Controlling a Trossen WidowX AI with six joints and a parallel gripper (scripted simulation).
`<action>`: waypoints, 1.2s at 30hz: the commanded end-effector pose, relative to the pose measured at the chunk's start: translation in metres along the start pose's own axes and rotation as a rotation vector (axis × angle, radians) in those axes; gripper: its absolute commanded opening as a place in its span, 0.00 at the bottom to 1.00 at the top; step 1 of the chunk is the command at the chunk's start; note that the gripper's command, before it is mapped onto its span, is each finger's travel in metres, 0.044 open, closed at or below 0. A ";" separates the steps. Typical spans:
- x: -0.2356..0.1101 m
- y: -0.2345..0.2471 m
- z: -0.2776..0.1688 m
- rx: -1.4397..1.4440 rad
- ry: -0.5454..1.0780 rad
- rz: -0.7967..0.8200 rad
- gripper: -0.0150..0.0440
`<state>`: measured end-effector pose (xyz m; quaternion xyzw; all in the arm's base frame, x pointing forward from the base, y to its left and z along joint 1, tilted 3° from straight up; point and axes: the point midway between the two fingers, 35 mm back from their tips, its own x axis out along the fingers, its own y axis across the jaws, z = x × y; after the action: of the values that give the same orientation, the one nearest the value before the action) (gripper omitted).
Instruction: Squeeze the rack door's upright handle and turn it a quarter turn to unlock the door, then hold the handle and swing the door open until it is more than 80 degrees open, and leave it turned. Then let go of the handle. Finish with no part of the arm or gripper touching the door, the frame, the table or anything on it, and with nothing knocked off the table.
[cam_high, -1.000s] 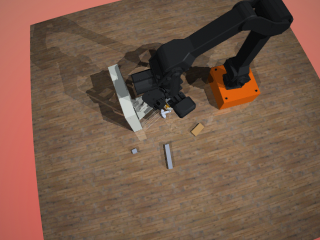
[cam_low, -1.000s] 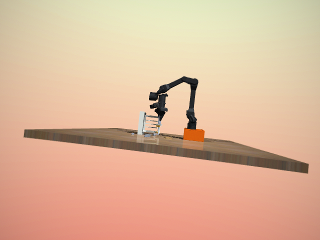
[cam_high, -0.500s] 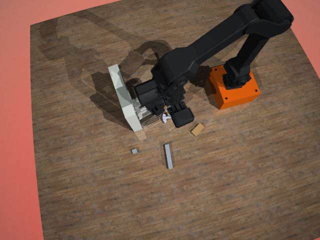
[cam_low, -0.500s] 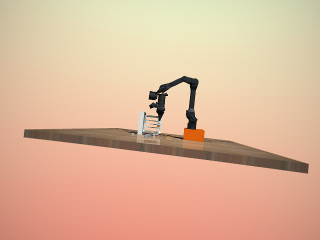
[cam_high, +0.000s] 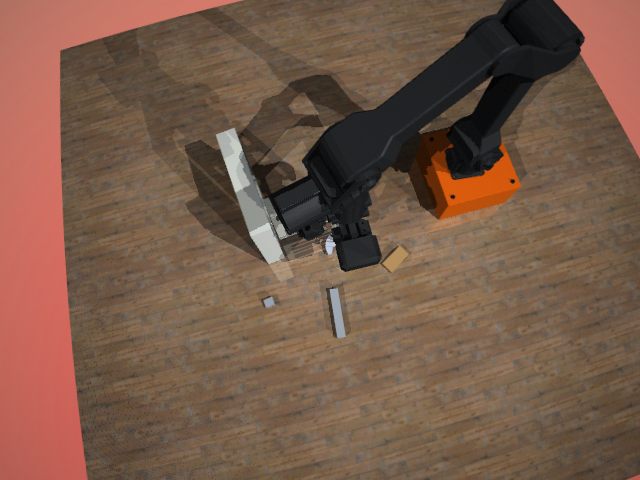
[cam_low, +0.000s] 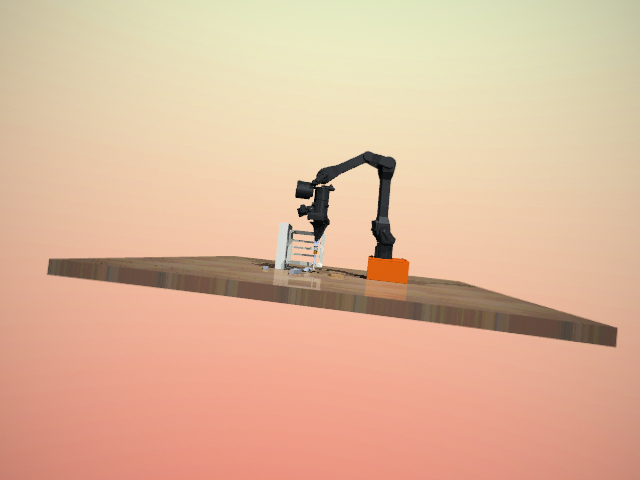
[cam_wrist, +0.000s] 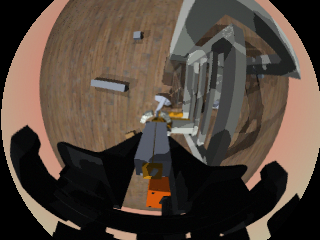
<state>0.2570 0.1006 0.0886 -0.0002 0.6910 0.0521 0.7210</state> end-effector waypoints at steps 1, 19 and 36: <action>0.000 -0.002 0.000 0.037 0.003 -0.008 0.29; 0.000 -0.002 0.000 0.037 0.003 -0.008 0.29; -0.003 -0.001 0.000 0.037 0.003 -0.008 0.75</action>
<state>0.2563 0.0993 0.0889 0.0095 0.6939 0.0384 0.7190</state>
